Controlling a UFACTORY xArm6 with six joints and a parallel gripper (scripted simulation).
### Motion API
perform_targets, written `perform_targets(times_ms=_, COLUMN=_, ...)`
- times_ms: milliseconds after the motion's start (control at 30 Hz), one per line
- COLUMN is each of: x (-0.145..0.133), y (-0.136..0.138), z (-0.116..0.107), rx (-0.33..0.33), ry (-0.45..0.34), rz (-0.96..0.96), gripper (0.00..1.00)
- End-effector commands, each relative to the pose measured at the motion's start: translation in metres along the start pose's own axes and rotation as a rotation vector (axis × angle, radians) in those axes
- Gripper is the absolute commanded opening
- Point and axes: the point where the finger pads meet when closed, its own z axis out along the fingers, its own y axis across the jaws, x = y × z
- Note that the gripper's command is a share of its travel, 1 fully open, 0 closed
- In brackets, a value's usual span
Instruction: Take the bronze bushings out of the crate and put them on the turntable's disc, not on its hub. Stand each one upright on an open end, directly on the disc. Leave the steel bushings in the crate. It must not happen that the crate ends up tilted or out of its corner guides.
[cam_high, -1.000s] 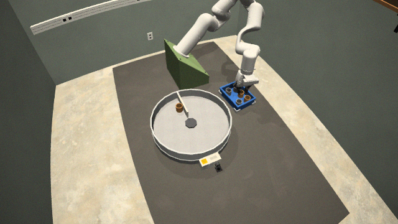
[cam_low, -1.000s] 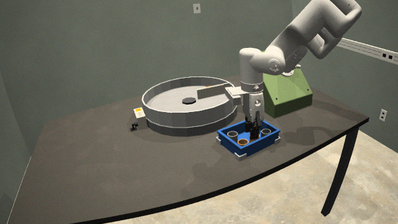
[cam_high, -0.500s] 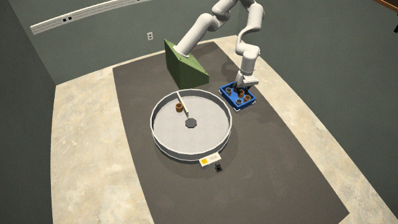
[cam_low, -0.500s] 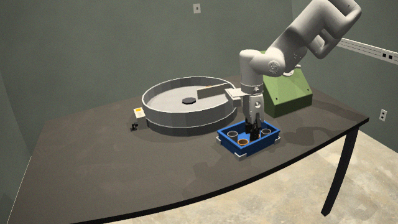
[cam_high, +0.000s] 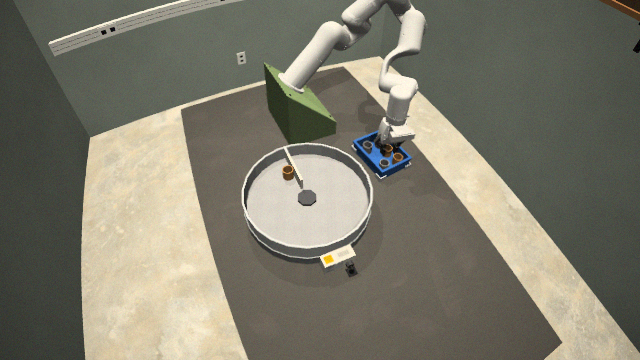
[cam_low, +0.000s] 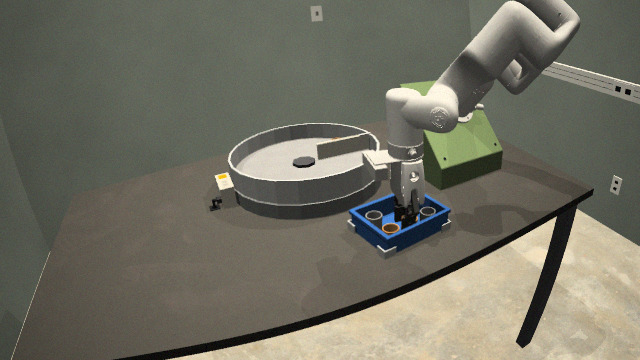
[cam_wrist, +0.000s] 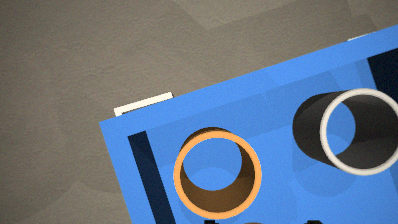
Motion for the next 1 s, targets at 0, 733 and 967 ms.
perform_targets(times_ms=0, x=0.0009, y=-0.0007, z=-0.0003, rx=0.001, ry=0.002, rz=-0.001, gripper=0.48)
perform_targets(times_ms=733, x=0.0009, y=-0.0007, z=-0.0003, rx=0.001, ry=0.002, rz=-0.001, gripper=0.00)
perform_targets(times_ms=967, x=0.0009, y=-0.0007, z=-0.0003, rx=0.001, ry=0.002, rz=-0.001, gripper=0.00)
